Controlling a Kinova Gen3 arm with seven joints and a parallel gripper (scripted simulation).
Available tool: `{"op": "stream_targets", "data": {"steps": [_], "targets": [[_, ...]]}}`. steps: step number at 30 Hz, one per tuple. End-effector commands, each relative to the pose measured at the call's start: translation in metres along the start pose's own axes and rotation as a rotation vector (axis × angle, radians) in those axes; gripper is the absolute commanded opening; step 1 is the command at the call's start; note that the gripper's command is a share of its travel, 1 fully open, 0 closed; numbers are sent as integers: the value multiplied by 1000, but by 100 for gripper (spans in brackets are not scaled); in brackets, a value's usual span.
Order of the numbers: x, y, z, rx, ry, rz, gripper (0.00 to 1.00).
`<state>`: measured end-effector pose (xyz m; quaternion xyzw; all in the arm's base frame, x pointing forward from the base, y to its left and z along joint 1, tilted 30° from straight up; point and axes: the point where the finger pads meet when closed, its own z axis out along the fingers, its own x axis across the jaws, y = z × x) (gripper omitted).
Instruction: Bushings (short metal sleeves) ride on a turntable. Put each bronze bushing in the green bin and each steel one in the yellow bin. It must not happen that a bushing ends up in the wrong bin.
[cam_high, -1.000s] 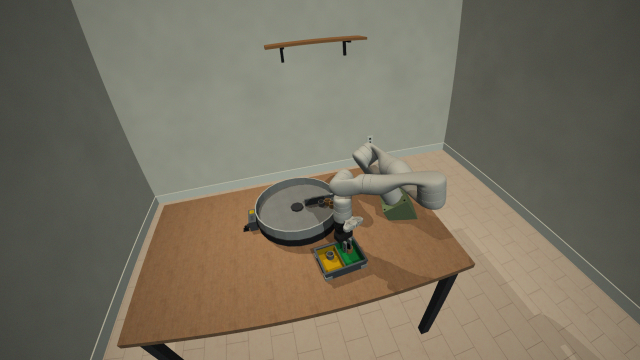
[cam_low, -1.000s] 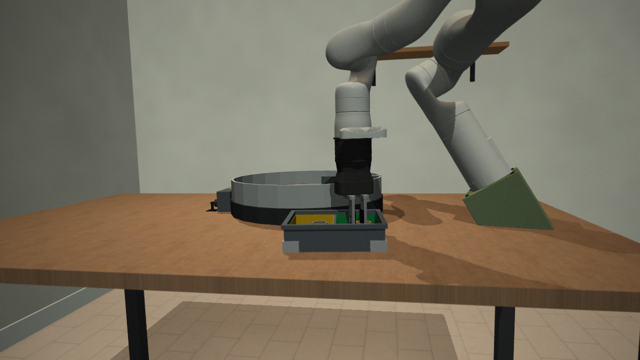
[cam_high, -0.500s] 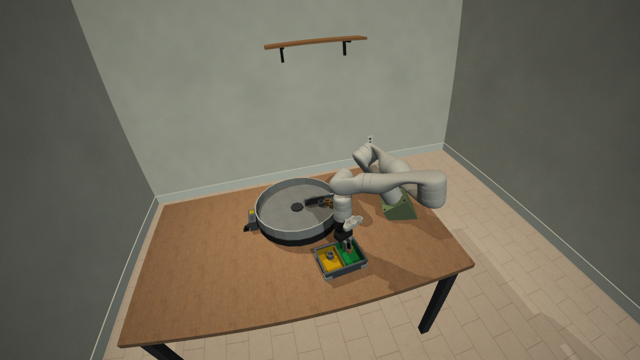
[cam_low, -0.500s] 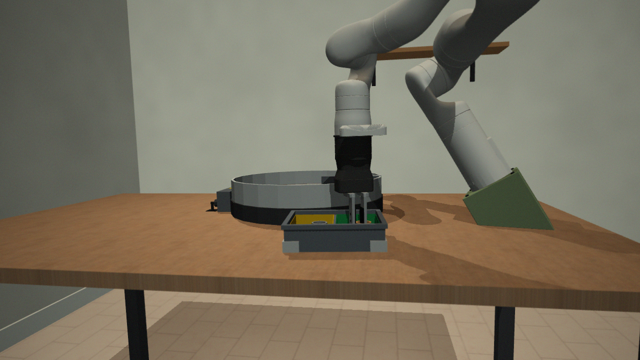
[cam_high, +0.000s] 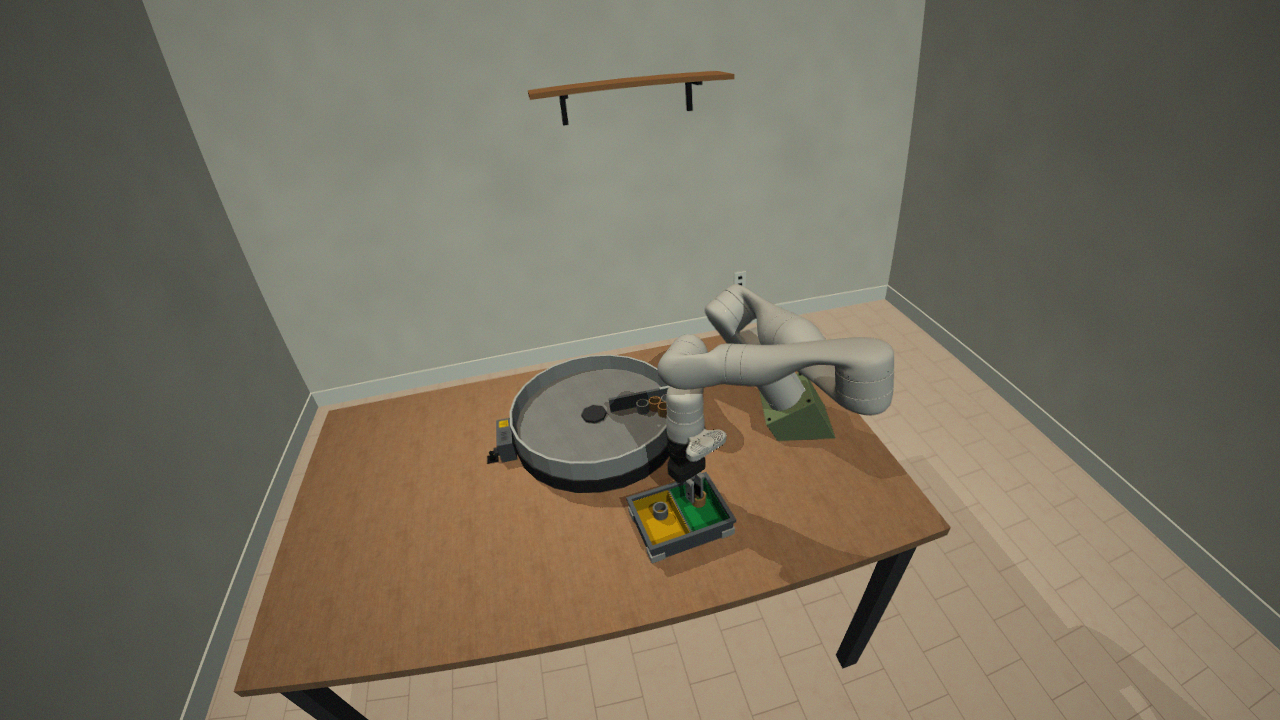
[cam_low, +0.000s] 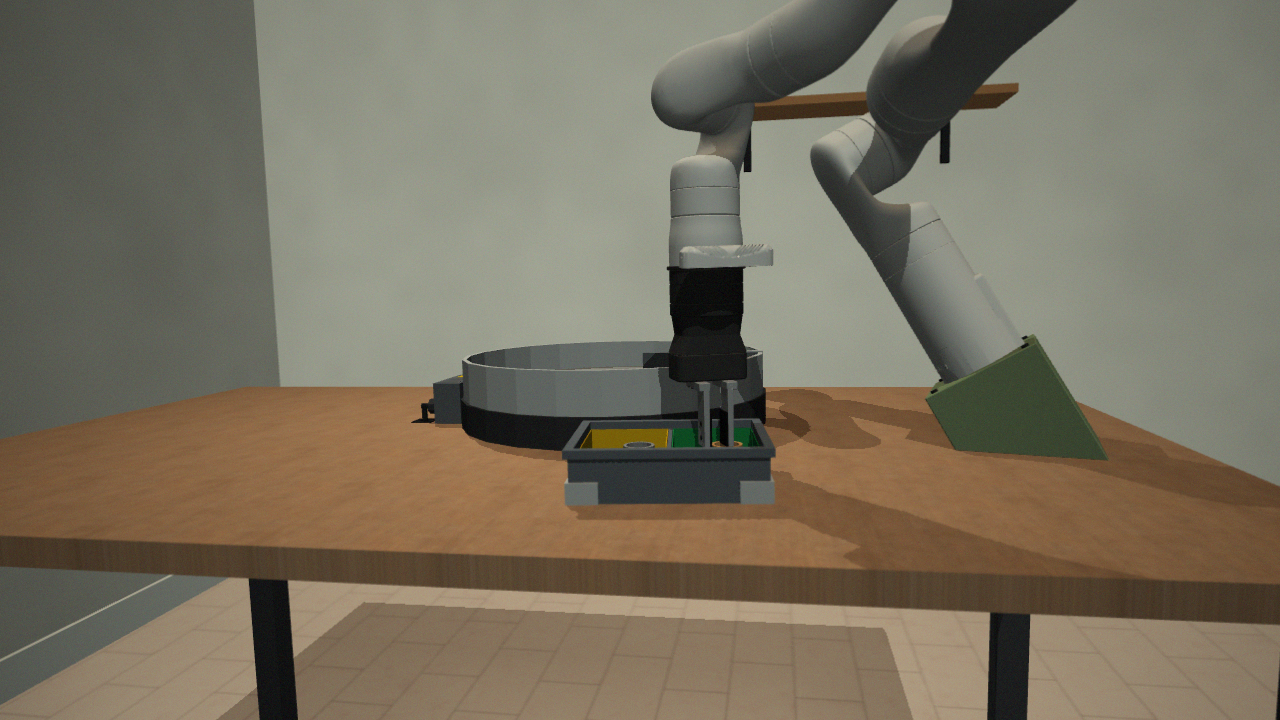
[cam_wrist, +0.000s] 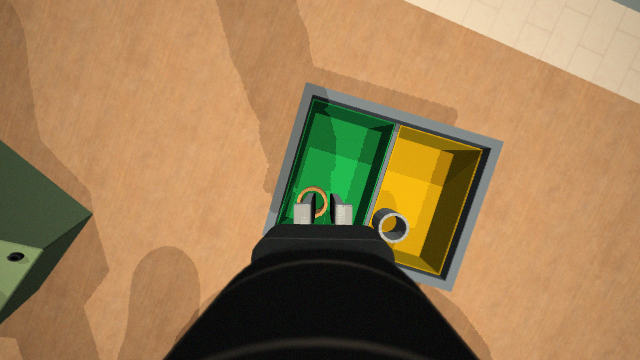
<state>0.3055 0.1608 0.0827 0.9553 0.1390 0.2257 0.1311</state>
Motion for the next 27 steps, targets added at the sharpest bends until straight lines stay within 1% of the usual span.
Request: {"op": "stream_targets", "data": {"steps": [1,27], "targets": [[1,-1,-1,3,2,-1,42],[1,-1,-8,3,2,-1,42]]}}
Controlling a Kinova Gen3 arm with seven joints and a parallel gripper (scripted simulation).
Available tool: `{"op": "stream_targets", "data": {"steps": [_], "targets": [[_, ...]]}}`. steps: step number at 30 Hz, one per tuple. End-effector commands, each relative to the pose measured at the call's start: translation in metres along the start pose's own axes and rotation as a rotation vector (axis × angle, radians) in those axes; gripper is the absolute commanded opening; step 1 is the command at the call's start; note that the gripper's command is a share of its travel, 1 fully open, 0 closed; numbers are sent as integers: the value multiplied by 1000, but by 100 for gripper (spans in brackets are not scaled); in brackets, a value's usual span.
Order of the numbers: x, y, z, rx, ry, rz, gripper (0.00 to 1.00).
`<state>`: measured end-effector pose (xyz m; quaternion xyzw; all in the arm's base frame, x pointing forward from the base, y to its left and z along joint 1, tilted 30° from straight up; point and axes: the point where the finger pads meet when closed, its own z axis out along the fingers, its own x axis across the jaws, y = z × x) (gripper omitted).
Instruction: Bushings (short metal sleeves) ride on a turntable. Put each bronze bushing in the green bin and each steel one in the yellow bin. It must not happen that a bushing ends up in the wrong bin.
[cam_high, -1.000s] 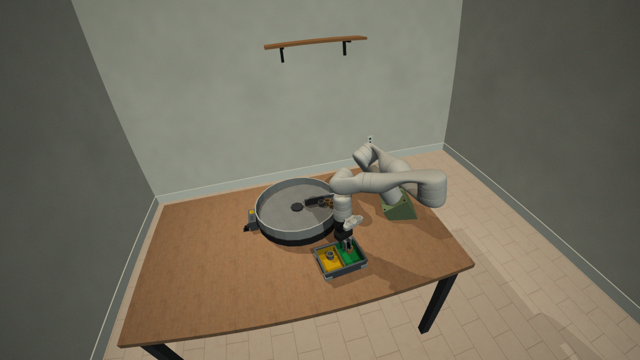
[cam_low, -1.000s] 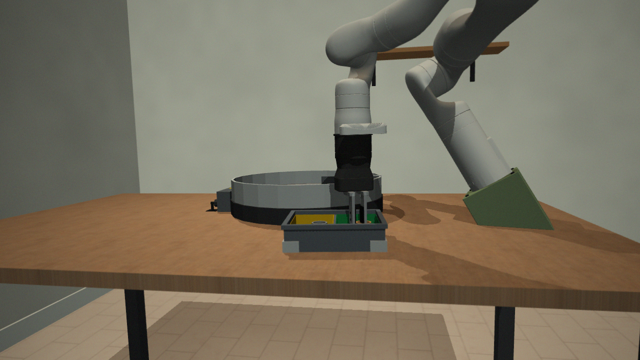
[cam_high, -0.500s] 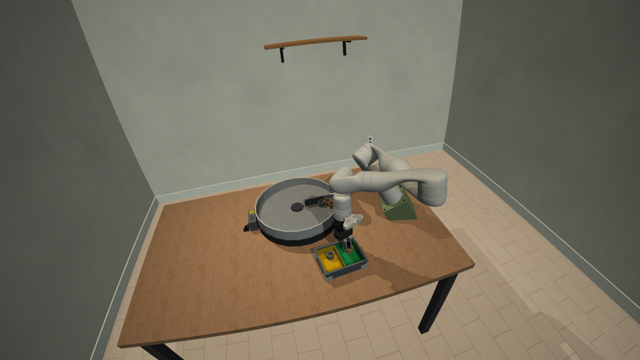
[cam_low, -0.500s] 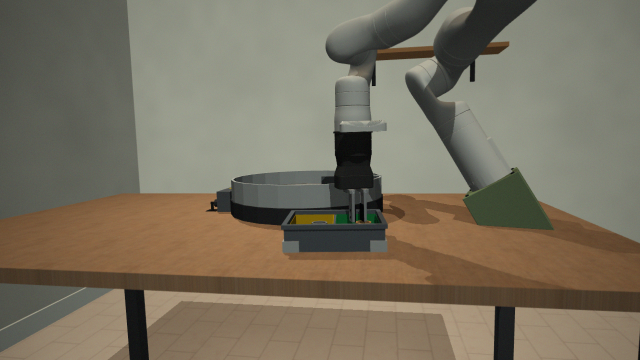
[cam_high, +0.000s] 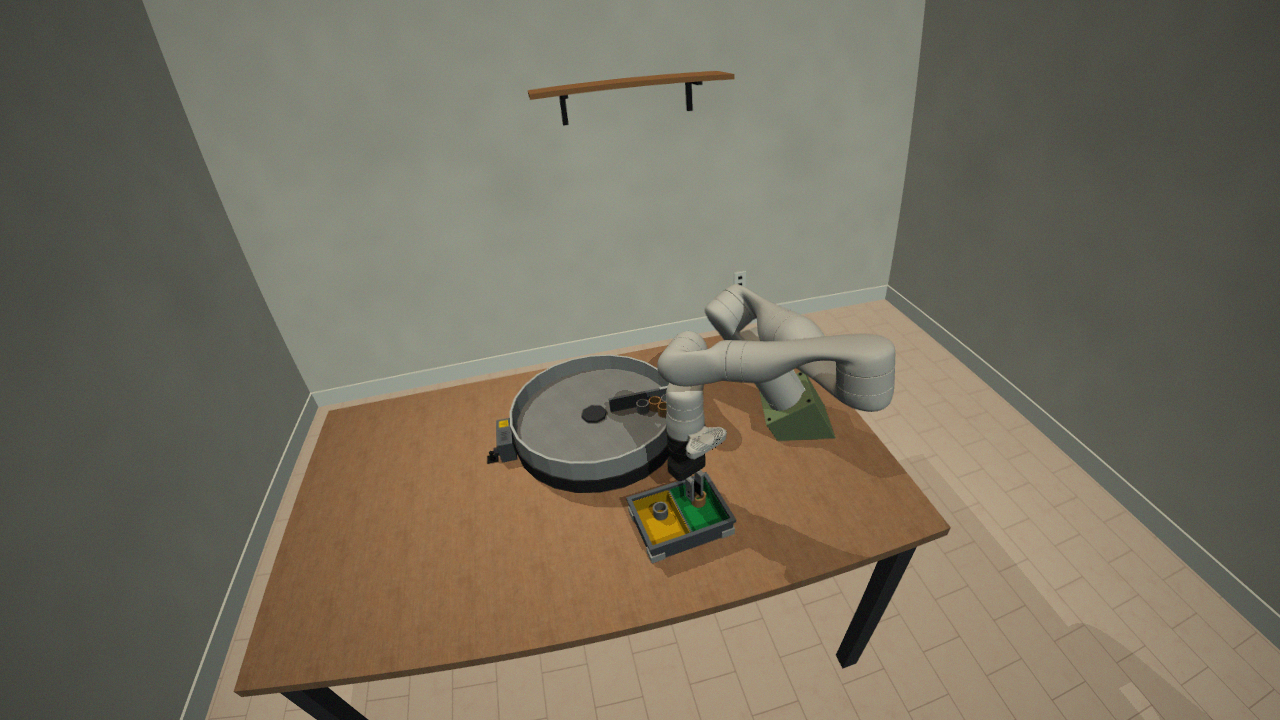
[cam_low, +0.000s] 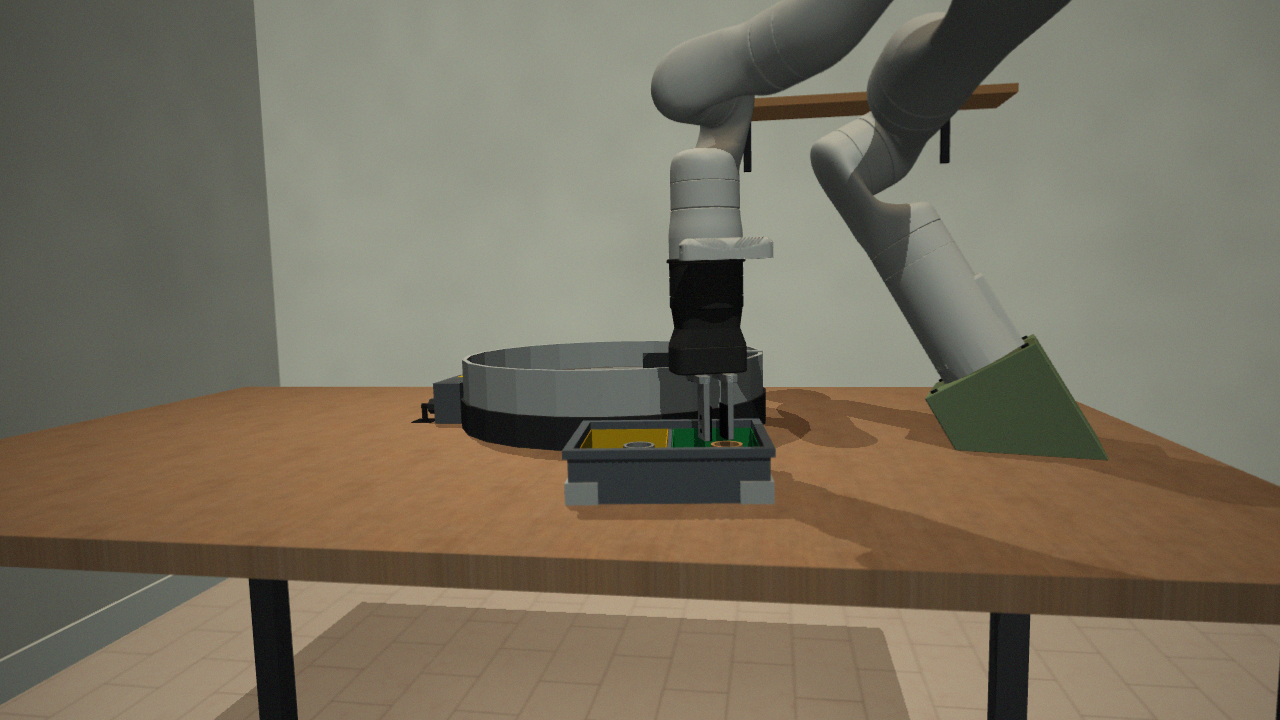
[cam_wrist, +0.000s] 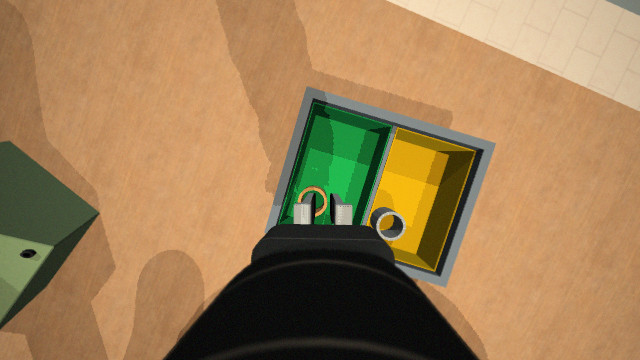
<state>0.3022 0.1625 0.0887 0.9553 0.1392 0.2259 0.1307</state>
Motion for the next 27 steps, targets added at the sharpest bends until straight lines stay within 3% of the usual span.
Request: {"op": "stream_targets", "data": {"steps": [1,12,17,20,25,27], "targets": [[1,-1,-2,2,2,-1,42],[1,-1,-3,2,2,-1,42],[0,-1,-59,2,2,-1,42],[0,-1,-59,2,2,-1,42],[0,0,-115,2,2,-1,42],[0,0,-115,2,2,-1,42]]}}
